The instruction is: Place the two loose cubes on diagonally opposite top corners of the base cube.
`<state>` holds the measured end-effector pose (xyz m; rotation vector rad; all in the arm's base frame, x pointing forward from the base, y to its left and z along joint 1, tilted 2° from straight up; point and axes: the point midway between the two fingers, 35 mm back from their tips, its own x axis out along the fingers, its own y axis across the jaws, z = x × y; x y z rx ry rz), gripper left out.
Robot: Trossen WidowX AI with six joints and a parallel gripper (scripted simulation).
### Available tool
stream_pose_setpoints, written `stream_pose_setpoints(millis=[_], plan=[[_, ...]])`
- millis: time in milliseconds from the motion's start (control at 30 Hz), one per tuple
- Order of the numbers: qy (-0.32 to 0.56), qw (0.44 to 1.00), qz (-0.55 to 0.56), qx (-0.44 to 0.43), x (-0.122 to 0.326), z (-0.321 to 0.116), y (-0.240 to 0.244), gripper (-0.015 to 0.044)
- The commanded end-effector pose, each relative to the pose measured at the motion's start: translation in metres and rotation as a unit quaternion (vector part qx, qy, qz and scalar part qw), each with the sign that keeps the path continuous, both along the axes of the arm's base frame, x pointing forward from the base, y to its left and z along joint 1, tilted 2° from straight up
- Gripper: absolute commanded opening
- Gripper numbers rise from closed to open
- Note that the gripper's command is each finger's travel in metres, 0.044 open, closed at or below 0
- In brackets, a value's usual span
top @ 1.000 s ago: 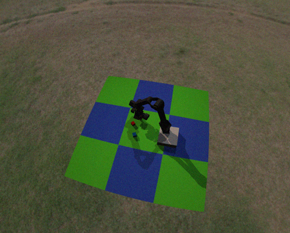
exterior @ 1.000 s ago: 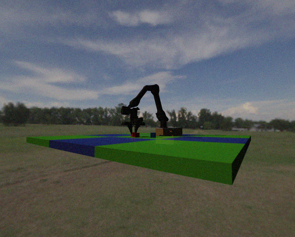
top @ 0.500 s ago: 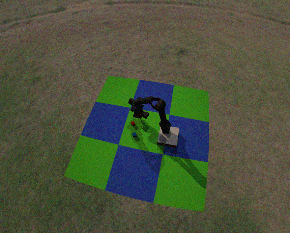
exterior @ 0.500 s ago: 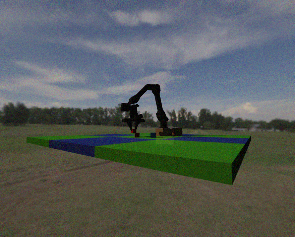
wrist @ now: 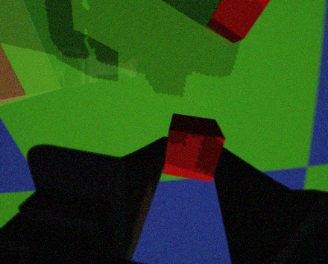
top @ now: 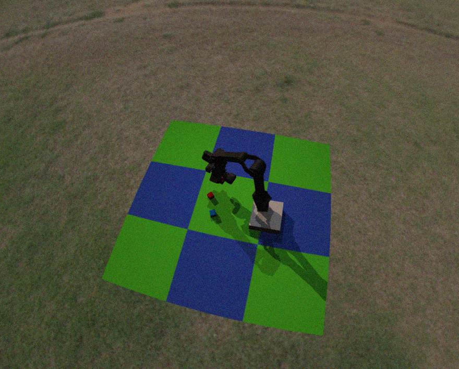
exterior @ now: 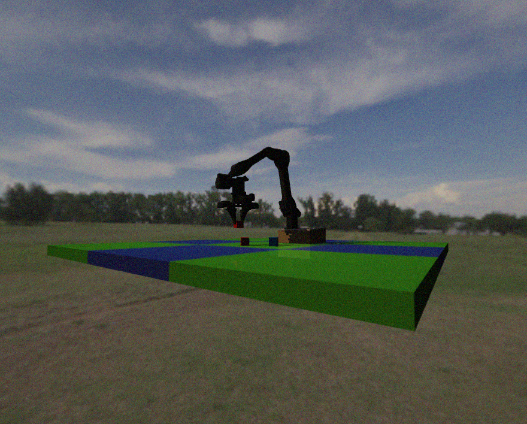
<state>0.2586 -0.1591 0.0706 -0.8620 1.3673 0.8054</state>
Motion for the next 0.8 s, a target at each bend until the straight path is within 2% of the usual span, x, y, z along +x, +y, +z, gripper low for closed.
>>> stream_pose_setpoints(millis=[0, 233, 767], plan=[[-0.007, 1.0, 0.002, -0.001, 0.0, 0.018, 0.0, 0.0105], [-0.007, 1.0, 0.002, -0.001, -0.003, 0.035, 0.002, 0.0105], [-0.007, 1.0, 0.005, 0.0, 0.018, 0.028, 0.036, 0.0105]])
